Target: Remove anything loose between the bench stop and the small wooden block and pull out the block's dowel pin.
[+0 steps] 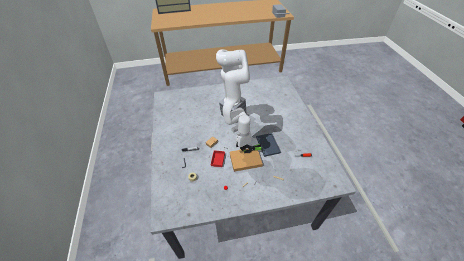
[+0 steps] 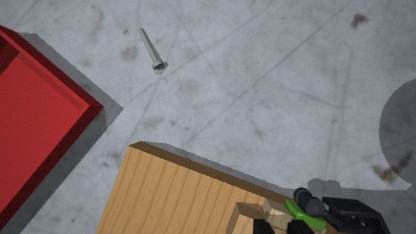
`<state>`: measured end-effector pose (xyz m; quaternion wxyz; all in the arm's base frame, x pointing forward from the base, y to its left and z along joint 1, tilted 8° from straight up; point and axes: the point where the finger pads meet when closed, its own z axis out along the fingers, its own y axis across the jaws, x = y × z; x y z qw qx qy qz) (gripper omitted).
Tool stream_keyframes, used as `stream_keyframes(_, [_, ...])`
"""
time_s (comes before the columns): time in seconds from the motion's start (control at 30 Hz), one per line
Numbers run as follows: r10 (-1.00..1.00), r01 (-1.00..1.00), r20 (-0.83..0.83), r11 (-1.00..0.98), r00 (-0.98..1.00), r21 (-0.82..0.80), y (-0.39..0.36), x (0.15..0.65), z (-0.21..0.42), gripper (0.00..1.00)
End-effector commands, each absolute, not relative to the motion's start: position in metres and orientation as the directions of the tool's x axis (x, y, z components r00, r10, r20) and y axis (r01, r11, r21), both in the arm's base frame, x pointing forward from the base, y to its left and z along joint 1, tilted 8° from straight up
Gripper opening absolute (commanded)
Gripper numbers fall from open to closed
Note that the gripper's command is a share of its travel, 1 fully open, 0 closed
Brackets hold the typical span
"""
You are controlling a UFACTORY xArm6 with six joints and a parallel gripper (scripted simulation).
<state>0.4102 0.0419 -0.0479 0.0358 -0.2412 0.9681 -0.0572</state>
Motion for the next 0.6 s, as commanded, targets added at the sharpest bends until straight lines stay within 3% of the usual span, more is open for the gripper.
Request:
stream_keyframes(0.0, [-0.494, -0.485, -0.041, 0.865, -0.869, -0.129, 0.0421, 0.4115, -0.0468, 0.00])
stream_keyframes(0.57, [-0.574, -0.566, -0.029, 0.813, -0.818, -0.133, 0.0421, 0.4115, -0.0467, 0.00])
